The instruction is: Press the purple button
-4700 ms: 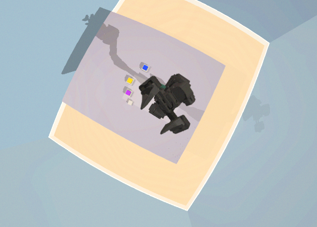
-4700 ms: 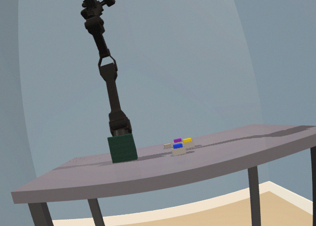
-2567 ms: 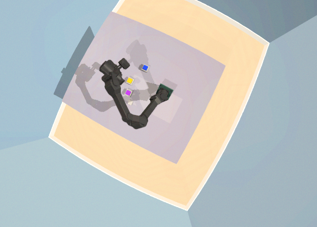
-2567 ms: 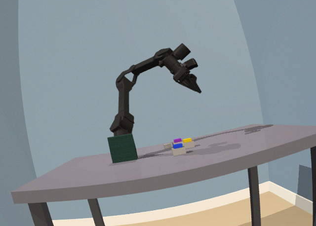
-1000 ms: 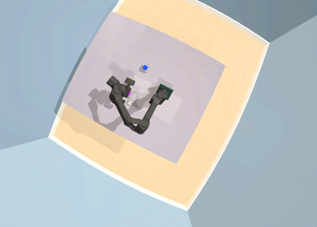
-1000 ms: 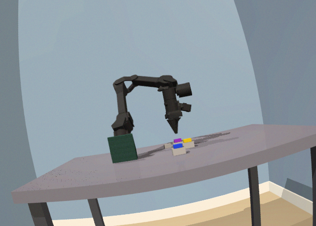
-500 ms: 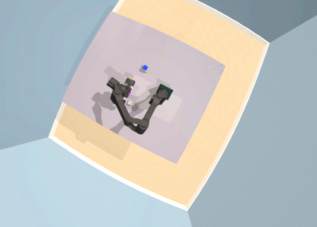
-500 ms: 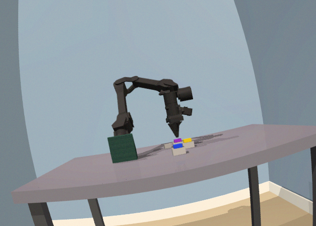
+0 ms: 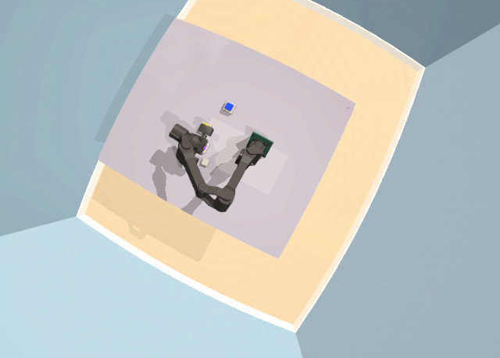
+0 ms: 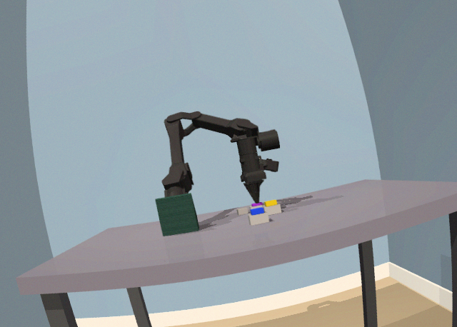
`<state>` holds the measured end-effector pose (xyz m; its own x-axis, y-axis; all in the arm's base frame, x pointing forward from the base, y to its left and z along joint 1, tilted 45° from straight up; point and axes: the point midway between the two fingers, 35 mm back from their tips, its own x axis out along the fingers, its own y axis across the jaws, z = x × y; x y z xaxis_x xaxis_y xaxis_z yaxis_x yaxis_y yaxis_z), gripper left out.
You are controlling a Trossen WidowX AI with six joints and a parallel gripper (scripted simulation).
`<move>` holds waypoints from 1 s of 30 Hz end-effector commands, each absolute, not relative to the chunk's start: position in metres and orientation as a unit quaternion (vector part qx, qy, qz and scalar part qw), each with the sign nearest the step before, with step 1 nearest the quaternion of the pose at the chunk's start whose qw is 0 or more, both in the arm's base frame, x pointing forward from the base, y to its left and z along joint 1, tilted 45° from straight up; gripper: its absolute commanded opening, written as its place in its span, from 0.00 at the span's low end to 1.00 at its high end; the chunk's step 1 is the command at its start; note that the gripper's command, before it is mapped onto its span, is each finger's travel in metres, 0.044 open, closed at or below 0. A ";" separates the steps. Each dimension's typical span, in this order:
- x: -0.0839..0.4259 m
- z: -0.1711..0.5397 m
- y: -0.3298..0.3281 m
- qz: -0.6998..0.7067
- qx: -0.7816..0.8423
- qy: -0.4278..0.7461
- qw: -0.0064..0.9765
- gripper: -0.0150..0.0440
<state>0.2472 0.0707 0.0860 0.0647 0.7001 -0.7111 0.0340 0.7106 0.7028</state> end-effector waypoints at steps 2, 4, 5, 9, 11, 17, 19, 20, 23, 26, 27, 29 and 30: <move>0.246 0.085 0.072 0.248 0.291 0.638 0.668 0.29; 0.246 0.085 0.072 0.248 0.291 0.638 0.668 0.29; 0.246 0.085 0.072 0.248 0.291 0.638 0.668 0.29; 0.246 0.085 0.072 0.248 0.291 0.638 0.668 0.29; 0.246 0.085 0.072 0.248 0.291 0.638 0.668 0.29; 0.244 0.109 0.048 0.248 0.291 0.639 0.668 0.29; 0.244 0.109 0.048 0.248 0.291 0.639 0.668 0.29; 0.244 0.109 0.048 0.248 0.291 0.639 0.668 0.29; 0.248 0.129 0.050 0.248 0.291 0.639 0.668 0.42; 0.250 0.172 0.055 0.248 0.291 0.639 0.668 0.56; 0.248 0.187 0.057 0.248 0.291 0.639 0.668 0.60; 0.246 0.206 0.060 0.248 0.291 0.639 0.668 0.69; 0.245 0.208 0.060 0.248 0.291 0.639 0.668 0.73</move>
